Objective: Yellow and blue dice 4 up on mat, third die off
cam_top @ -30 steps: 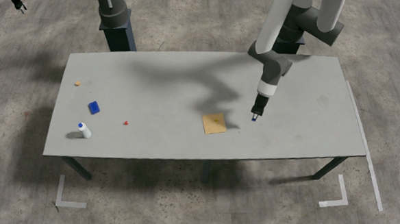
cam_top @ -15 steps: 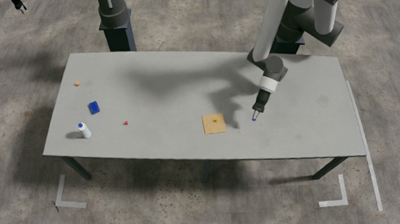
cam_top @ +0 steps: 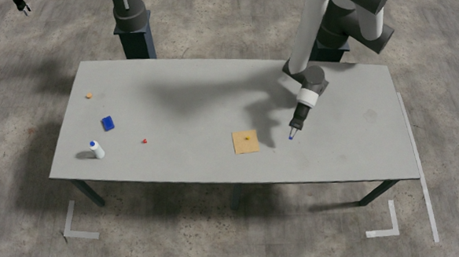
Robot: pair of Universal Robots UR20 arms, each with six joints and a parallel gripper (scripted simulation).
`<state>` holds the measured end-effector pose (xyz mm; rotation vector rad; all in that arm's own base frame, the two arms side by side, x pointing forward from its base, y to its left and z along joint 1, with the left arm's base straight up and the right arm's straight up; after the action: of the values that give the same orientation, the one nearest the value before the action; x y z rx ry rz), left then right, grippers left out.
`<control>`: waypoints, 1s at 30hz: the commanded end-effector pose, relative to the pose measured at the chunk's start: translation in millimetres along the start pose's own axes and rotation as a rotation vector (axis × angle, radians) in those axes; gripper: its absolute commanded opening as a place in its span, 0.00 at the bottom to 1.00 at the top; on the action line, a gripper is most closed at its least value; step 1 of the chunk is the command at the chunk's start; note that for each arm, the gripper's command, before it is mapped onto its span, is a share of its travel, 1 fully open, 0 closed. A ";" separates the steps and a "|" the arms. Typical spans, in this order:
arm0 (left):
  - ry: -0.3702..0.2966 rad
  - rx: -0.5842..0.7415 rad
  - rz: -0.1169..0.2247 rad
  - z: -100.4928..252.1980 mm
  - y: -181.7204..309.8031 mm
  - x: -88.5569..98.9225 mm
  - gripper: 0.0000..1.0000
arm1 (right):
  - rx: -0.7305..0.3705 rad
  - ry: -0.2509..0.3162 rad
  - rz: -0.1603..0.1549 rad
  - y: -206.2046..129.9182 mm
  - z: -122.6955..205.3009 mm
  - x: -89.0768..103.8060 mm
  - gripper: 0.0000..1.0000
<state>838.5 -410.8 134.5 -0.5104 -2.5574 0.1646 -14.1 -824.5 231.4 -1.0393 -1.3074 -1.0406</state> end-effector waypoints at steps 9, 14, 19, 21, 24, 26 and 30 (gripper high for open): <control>-0.001 0.000 0.000 29.9 7.4 -16.7 0.34 | 0.000 -0.001 0.000 0.0 -0.4 0.6 1.00; -0.001 0.000 0.000 45.9 11.4 -25.4 0.34 | 0.000 -0.001 0.000 0.0 -0.4 0.6 1.00; -0.001 0.000 0.000 53.0 13.2 -29.4 0.34 | 0.000 -0.001 0.000 0.0 -0.4 0.6 1.00; -0.001 0.000 0.000 56.4 14.0 -31.2 0.34 | 0.000 -0.001 0.000 0.0 -0.4 0.6 1.00; -0.001 0.000 0.000 59.2 14.7 -32.8 0.34 | 0.000 -0.001 0.000 0.0 -0.4 0.6 1.00; -0.001 0.000 0.000 59.9 14.9 -33.2 0.34 | 0.000 -0.001 0.000 0.0 -0.4 0.6 1.00; -0.001 0.000 0.000 60.0 14.9 -33.2 0.34 | 0.000 -0.001 0.000 0.0 -0.4 0.6 1.00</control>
<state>838.5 -410.9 64.4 -0.5106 -2.5577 0.1647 -14.1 -824.5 231.4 -1.0393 -1.3074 -1.0406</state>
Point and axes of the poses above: on each arm, the point where the finger pads meet when closed, its own x axis back along the fingers, its own y axis across the jaws, z = x × y, the point moved 7 cm from there along x, back along the fingers, and after that the axes turned 14 degrees about x, right-handed, at the moved point
